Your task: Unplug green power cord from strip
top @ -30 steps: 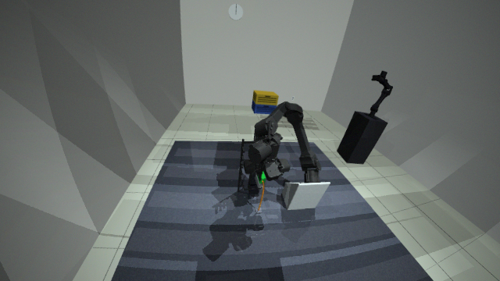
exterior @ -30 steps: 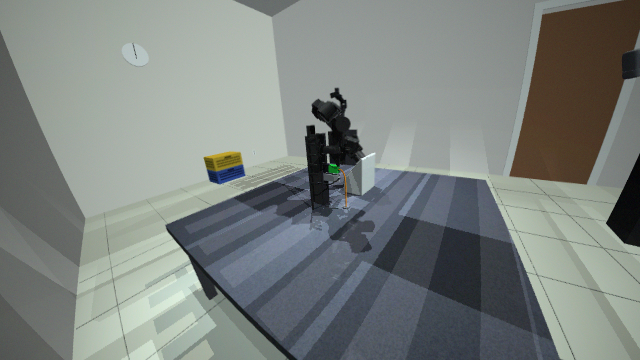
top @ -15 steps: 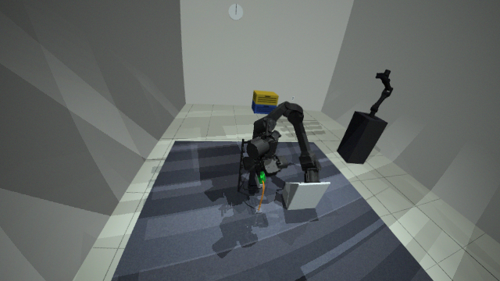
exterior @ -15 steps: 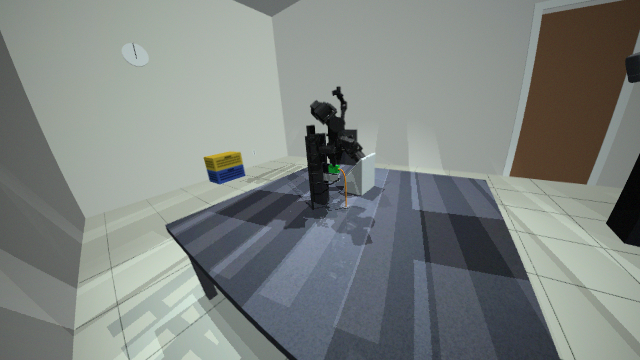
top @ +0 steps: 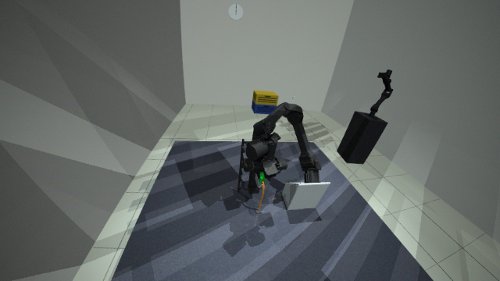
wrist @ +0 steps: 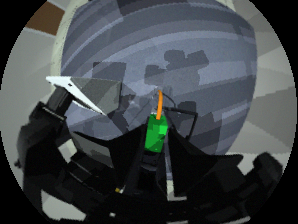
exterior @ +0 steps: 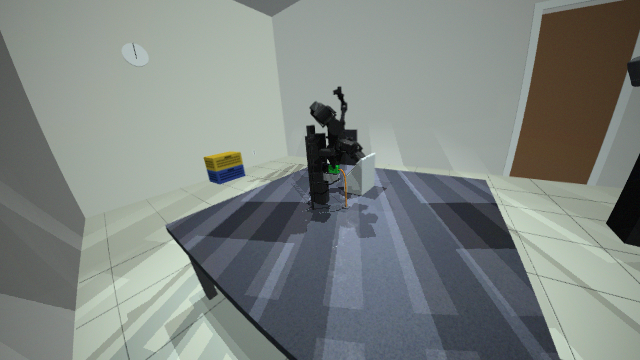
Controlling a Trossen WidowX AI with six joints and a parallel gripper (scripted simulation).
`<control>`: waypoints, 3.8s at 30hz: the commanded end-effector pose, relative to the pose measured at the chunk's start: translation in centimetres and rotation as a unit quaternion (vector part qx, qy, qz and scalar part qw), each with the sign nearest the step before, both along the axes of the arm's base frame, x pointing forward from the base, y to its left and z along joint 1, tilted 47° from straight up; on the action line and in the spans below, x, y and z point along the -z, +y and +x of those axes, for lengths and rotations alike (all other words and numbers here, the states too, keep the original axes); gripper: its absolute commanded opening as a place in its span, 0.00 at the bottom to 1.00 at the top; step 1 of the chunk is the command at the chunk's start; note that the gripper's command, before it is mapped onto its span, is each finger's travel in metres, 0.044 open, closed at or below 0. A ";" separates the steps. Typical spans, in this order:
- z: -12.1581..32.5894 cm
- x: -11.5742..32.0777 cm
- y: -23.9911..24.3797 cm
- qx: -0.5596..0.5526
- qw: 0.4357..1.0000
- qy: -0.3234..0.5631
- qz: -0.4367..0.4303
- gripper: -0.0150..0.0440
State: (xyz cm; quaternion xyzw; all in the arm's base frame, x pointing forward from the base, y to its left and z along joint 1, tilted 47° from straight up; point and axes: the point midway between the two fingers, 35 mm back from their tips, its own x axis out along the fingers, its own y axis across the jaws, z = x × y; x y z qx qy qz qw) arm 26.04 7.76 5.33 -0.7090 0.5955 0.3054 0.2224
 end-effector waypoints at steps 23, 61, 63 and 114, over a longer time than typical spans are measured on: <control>-0.1 0.9 1.0 -0.001 1.000 0.000 0.001 0.25; -0.8 2.8 3.3 -0.003 1.000 0.003 -0.001 0.53; -0.8 2.5 3.7 -0.001 1.000 0.002 -0.002 0.53; 0.0 0.1 0.1 0.000 1.000 0.000 0.000 0.48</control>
